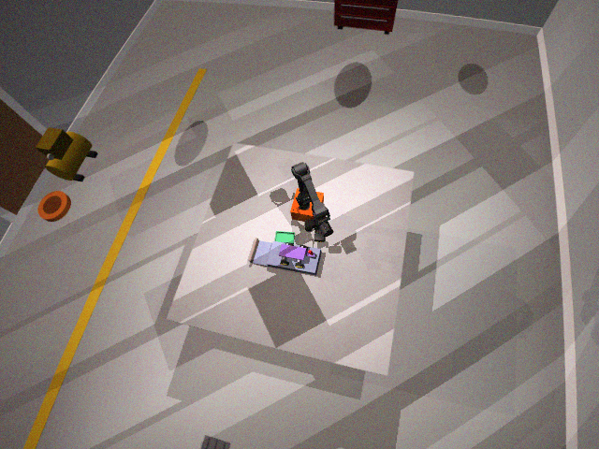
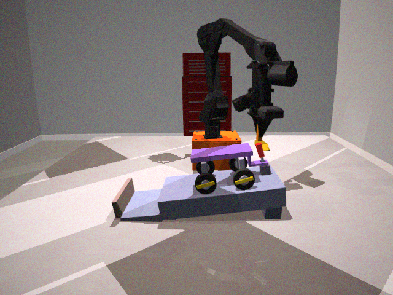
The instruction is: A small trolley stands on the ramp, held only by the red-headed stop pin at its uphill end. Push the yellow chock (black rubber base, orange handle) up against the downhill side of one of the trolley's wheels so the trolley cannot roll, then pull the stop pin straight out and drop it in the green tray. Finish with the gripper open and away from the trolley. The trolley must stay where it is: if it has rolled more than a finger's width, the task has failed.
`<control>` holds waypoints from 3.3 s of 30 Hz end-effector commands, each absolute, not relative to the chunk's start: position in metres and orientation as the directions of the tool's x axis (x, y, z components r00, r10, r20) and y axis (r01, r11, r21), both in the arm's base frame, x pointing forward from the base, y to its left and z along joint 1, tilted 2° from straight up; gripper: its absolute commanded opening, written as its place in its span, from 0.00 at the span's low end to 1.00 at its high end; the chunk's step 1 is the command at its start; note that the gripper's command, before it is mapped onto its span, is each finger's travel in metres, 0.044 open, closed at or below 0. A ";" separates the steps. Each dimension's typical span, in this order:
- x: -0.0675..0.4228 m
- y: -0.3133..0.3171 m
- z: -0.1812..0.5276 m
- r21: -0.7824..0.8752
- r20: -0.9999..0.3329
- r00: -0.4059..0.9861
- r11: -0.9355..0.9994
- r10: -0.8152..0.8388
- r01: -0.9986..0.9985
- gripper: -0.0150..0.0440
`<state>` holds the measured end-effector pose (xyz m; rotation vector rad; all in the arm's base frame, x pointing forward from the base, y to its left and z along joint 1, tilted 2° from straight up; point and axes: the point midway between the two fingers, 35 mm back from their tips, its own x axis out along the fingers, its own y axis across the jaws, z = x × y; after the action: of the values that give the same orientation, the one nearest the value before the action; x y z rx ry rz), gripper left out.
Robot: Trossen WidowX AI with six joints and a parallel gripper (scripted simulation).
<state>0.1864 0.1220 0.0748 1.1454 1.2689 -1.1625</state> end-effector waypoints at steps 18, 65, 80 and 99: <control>0.189 0.121 0.099 -0.016 -1.000 -0.019 0.321 0.007 0.947 0.25; 0.195 0.095 0.097 0.002 -1.000 -0.021 0.994 0.004 0.109 0.25; 0.204 0.041 0.093 -0.003 -1.000 -0.020 0.995 -0.001 0.101 0.25; 0.214 -0.028 0.088 -0.009 -1.000 -0.019 0.995 -0.007 0.101 0.25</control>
<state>0.2123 -0.0188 0.0887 0.0813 1.5907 -0.0861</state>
